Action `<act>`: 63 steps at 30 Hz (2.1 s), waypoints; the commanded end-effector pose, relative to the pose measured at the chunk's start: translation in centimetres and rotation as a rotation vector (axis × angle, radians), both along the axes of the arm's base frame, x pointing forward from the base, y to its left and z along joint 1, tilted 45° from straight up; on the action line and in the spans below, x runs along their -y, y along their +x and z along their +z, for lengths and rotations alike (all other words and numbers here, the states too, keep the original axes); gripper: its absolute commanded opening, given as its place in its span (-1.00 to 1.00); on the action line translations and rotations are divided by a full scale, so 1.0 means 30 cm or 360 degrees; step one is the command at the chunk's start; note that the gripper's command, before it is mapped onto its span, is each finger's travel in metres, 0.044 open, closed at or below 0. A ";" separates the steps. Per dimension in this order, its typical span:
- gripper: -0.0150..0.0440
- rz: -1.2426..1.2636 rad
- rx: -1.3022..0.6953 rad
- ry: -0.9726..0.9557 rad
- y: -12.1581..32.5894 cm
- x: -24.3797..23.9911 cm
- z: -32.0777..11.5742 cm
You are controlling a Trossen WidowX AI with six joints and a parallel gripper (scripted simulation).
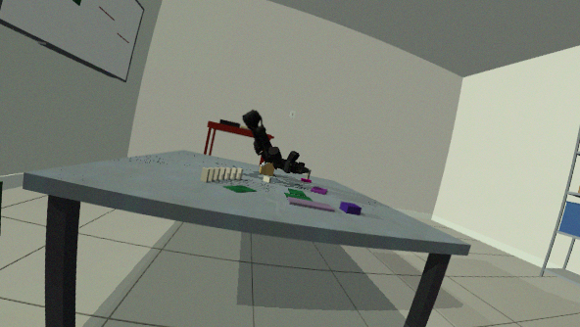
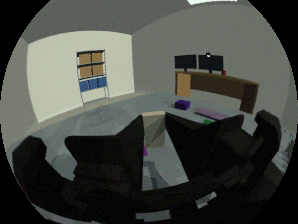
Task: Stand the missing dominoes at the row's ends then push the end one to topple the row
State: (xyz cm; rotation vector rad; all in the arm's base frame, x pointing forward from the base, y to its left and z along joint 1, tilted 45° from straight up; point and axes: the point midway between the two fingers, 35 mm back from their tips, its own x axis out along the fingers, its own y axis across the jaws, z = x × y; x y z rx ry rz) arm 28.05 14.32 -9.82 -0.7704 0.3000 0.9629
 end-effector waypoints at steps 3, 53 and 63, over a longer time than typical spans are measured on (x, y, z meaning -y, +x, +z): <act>-0.13 0.0014 0.0018 0.0007 0.007 0.037 -0.040; 1.00 0.0025 0.0047 0.0034 -0.015 -0.003 -0.002; 1.00 -0.0156 -0.0274 -0.0066 0.126 -0.123 -0.100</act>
